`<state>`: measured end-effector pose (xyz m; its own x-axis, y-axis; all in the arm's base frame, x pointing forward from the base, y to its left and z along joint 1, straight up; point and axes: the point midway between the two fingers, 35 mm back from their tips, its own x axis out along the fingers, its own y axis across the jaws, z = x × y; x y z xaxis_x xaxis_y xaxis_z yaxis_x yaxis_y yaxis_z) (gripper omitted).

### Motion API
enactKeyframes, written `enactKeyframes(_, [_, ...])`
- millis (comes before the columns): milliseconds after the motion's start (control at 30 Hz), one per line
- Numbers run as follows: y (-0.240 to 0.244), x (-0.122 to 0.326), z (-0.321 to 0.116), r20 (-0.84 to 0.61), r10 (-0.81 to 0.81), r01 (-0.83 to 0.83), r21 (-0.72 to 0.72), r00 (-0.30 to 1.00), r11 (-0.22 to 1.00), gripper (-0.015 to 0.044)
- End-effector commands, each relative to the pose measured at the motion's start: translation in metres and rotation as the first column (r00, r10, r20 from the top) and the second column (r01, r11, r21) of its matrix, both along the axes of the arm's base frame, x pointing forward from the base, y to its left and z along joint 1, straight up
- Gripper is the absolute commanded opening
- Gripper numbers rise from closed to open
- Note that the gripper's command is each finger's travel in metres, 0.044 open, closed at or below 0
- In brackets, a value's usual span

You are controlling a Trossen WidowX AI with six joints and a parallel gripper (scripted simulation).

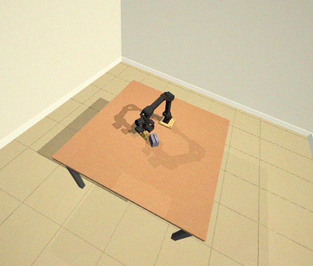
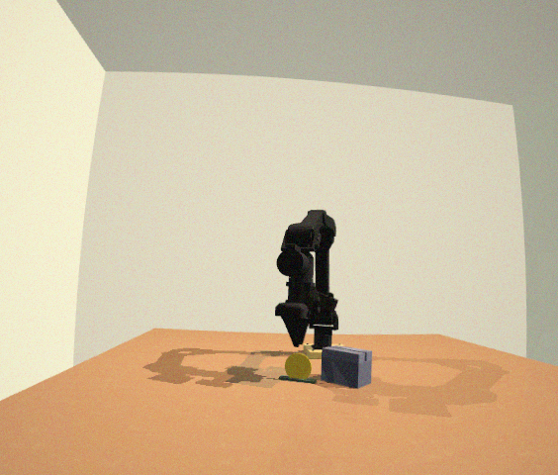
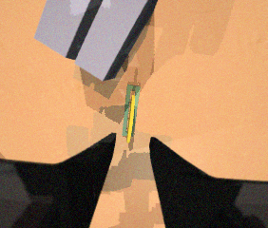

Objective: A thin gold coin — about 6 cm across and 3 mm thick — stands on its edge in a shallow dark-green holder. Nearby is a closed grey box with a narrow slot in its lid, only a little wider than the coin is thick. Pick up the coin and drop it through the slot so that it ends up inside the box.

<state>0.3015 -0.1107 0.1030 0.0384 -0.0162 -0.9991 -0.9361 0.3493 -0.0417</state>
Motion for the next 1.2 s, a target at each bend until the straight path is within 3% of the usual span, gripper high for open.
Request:
enactKeyframes(0, [0.001,0.000,-0.008,-0.007,-0.002,0.002,0.007,1.000,1.000,0.0161])
enactKeyframes(1167, [0.001,0.001,-0.065,-0.008,-0.002,0.002,0.007,1.000,1.000,0.0161])
